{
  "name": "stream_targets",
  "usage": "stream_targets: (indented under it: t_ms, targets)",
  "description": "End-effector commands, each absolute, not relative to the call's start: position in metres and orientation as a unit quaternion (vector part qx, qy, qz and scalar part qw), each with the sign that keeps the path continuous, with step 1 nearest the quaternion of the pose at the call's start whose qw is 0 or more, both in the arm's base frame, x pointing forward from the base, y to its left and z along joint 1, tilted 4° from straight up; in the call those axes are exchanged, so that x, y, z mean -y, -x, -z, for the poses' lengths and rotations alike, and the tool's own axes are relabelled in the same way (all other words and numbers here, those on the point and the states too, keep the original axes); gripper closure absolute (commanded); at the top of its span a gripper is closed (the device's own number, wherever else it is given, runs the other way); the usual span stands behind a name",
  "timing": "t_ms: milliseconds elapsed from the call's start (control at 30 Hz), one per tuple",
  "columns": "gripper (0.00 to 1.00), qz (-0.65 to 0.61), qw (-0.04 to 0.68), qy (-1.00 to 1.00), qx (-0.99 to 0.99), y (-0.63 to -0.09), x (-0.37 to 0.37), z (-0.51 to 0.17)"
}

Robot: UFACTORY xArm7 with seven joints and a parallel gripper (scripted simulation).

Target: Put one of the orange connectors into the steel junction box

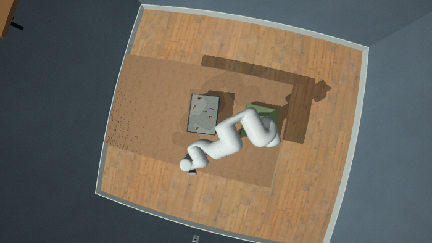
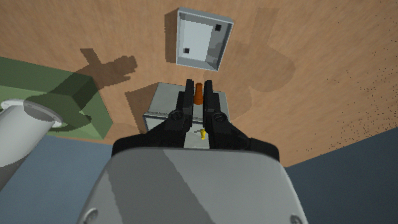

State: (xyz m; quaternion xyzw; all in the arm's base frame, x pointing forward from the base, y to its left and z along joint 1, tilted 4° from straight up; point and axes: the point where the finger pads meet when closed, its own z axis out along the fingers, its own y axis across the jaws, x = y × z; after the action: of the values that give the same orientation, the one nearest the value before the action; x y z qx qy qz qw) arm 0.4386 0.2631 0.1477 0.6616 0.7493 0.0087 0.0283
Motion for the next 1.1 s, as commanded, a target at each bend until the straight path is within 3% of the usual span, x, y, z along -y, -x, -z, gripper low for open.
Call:
stream_targets:
  t_ms: [0, 500, 767, 1067]
  targets:
    - [0.98, -0.011, 0.029, -0.662, -0.749, -0.440, -0.264, -0.150]
    - [0.98, -0.011, 0.029, -0.662, -0.749, -0.440, -0.264, -0.139]
    - [0.98, -0.011, 0.029, -0.662, -0.749, -0.442, -0.263, -0.105]
    - [0.98, -0.011, 0.029, -0.662, -0.749, -0.447, -0.261, -0.024]
